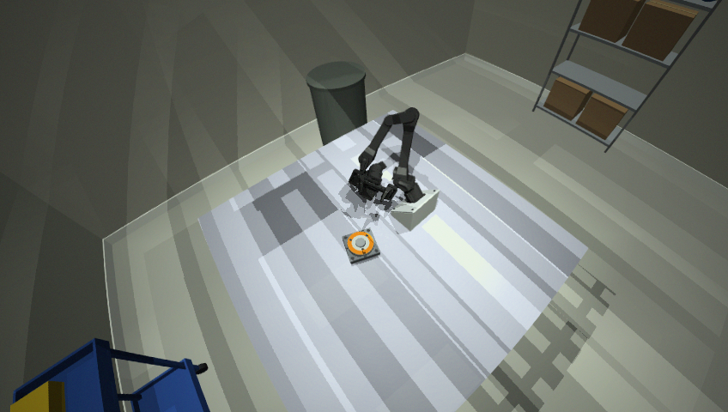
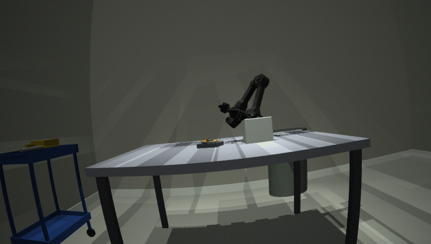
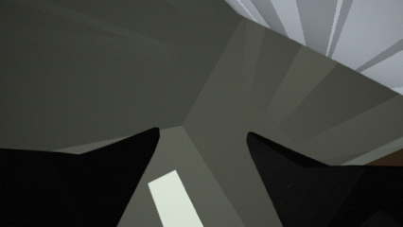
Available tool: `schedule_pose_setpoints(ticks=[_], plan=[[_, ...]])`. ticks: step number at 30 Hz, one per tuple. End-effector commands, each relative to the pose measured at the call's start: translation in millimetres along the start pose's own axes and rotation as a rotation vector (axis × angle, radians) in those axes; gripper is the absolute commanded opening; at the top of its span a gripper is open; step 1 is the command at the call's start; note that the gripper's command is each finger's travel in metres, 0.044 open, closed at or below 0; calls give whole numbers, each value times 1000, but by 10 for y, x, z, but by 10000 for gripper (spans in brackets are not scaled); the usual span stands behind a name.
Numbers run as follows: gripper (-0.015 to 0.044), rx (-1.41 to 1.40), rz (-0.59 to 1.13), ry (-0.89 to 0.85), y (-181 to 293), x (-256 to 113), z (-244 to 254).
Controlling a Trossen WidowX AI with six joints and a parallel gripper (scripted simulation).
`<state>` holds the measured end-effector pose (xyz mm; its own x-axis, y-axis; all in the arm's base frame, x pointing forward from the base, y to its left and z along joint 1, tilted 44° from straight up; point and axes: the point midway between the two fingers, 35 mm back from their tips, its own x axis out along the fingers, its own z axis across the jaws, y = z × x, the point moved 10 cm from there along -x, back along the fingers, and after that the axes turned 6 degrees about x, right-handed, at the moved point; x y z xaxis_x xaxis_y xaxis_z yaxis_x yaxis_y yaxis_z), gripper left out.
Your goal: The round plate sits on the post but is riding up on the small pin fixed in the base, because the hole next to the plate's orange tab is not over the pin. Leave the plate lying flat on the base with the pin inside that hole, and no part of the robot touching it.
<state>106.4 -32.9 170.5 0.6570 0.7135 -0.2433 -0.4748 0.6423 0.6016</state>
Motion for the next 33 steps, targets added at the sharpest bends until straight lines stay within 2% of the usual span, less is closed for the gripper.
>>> schedule_pose_setpoints(ticks=[1, 3, 8, 10, 15, 19, 24, 26, 30, 33], plan=[[374, 1, -1, 15, -5, 6, 6], [321, 4, -6, 133, -46, 59, 52], [190, -45, -42, 591, -215, 330, 204], [137, -58, -49, 652, -238, 375, 222], [6, -208, -123, 1084, -388, 775, 318], [0, -322, -172, 1286, -439, 1028, 338], [0, -628, -295, 1640, -456, 1624, 288], [0, -673, -310, 1678, -452, 1699, 273], [0, -974, -424, 1873, -380, 2175, 134], [0, -1160, -520, 1942, -298, 2452, 33]])
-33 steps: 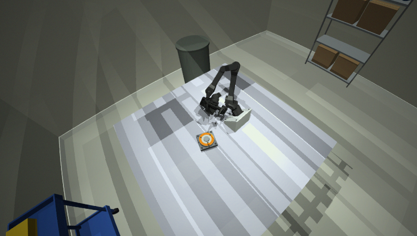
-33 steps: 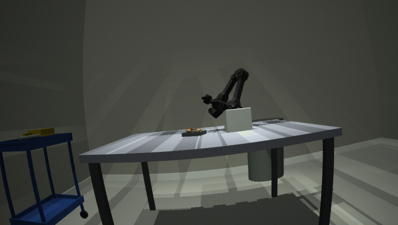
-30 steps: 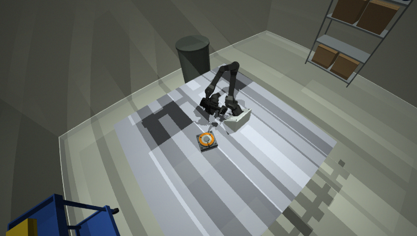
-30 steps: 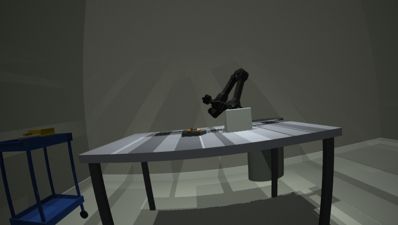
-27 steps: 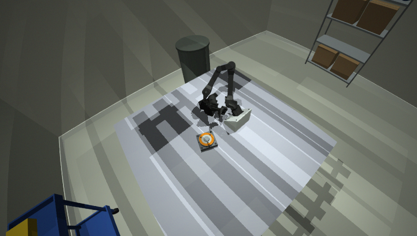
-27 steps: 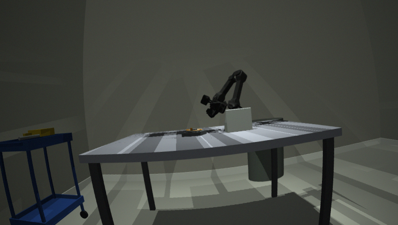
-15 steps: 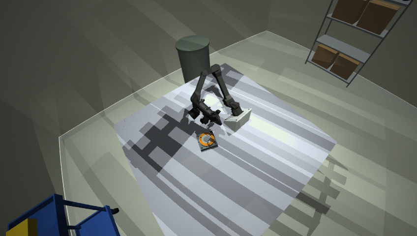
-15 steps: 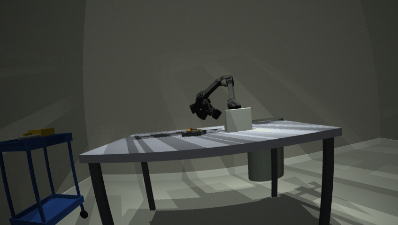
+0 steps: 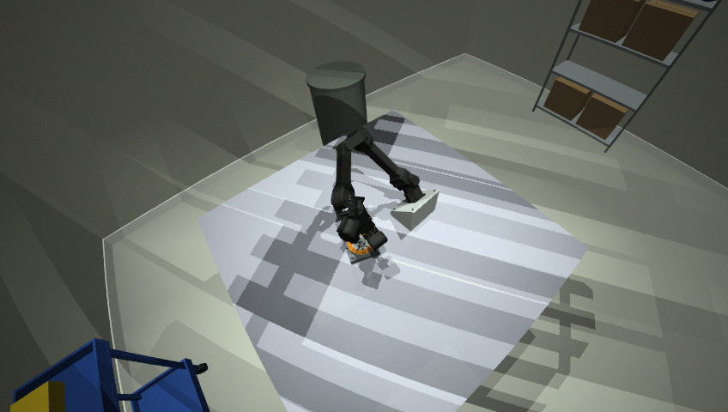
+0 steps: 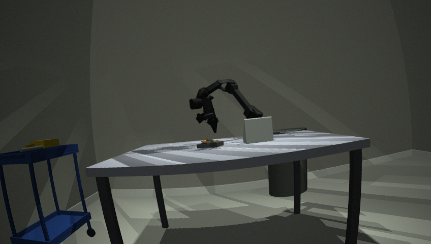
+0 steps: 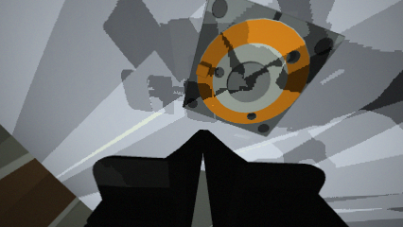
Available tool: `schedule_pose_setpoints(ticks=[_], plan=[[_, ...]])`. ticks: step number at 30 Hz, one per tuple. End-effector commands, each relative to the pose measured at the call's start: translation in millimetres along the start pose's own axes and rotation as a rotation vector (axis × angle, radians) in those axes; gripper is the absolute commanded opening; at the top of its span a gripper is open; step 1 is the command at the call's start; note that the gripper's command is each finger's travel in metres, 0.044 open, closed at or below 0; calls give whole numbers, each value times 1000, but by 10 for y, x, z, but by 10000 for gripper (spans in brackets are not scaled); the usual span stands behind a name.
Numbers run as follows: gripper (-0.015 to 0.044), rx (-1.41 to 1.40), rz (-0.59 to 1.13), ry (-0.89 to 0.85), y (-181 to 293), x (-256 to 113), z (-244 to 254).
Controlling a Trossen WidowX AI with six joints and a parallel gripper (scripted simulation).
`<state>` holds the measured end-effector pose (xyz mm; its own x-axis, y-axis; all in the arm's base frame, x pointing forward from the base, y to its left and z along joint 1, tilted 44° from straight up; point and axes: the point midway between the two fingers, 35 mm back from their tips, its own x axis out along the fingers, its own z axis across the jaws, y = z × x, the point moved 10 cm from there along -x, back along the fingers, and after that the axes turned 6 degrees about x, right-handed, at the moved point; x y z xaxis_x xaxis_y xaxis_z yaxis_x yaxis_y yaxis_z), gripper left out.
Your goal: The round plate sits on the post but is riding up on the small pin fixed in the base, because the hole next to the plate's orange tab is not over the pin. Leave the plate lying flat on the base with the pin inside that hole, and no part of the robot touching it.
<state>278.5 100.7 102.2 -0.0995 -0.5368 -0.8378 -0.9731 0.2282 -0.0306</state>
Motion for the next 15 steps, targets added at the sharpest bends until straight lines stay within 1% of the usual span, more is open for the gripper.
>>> schedule_pose_setpoints(ticks=[1, 3, 8, 15], plan=[[0, -65, -147, 114, -2, -86, 293], [0, -81, -199, 149, -2, -116, 391], [0, -81, -199, 149, -5, -106, 390], [0, -81, -199, 149, -82, 223, 346]])
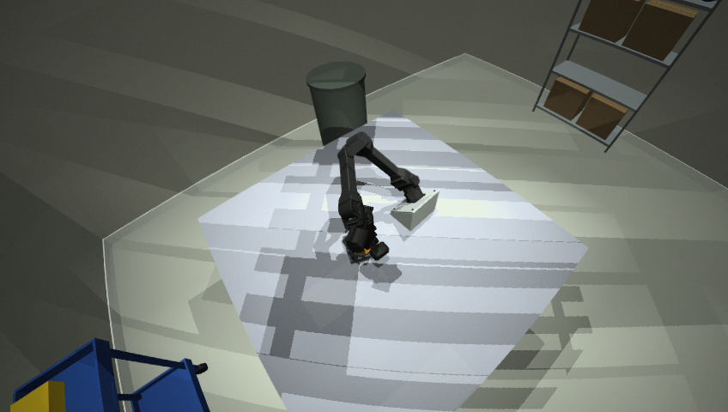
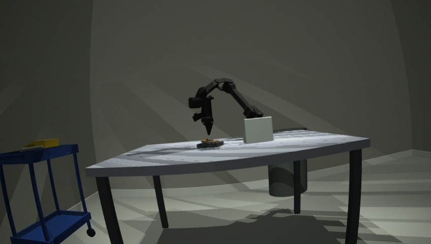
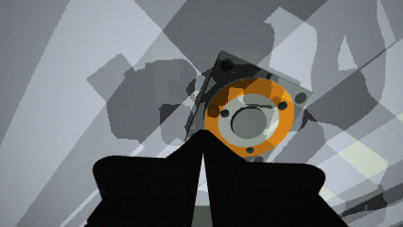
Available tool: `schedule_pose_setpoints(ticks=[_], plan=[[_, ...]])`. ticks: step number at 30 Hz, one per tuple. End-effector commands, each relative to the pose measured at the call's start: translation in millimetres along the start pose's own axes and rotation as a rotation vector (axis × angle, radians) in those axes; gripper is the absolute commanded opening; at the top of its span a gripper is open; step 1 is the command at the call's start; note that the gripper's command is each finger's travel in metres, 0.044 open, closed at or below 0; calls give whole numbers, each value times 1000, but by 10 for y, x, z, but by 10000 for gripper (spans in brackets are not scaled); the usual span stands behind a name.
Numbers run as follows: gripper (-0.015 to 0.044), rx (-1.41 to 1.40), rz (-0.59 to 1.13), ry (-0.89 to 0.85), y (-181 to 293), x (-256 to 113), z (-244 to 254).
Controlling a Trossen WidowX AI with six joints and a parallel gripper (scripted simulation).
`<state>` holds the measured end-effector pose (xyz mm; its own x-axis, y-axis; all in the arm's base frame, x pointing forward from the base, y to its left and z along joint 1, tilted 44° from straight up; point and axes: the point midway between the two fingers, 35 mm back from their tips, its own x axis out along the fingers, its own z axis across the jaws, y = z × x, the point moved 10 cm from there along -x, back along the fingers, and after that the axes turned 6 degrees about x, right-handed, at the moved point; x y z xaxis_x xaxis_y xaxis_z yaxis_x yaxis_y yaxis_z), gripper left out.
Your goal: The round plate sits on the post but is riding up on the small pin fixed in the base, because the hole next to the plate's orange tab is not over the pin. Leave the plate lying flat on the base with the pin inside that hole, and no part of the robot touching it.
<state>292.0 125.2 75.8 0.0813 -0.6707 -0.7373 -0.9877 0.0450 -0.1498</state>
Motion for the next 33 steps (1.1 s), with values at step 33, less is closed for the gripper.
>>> schedule_pose_setpoints(ticks=[33], plan=[[0, -8, 6, 15, -194, 294, -40]])
